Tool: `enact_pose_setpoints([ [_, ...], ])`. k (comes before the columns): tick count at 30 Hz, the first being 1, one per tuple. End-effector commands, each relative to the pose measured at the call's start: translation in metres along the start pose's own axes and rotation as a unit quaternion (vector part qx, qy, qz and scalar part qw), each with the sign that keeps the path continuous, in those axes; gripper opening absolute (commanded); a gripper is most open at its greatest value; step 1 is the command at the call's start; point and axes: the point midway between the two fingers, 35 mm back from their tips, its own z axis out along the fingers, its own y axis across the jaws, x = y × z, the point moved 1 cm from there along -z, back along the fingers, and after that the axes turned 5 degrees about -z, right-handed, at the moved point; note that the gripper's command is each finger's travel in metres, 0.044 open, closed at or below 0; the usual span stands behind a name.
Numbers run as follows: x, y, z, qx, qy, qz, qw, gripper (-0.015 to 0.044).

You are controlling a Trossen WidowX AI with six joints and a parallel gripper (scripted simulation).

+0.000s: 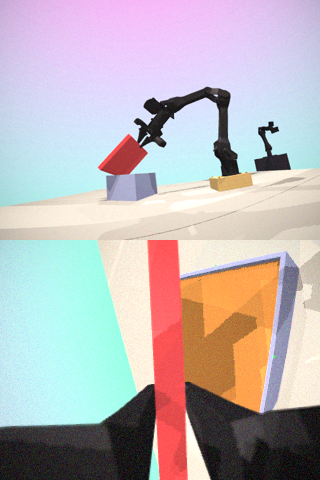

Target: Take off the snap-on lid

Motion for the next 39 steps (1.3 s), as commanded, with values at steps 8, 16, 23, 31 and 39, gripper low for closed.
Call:
enact_pose_setpoints([
  [8, -0.005, 0.003, -0.003, -0.008, 0.002, 0.000, 1.000, 0.0000],
  [16, -0.021, 0.000, -0.003, -0.008, 0.002, -0.001, 1.000, 0.0000],
  [23, -0.035, -0.002, -0.004, -0.008, 0.001, -0.001, 1.000, 0.0000],
  [31, -0.051, -0.004, -0.004, -0.008, 0.001, -0.002, 1.000, 0.0000],
  [39, -0.067, -0.006, -0.005, -0.008, 0.000, -0.002, 1.000, 0.0000],
])
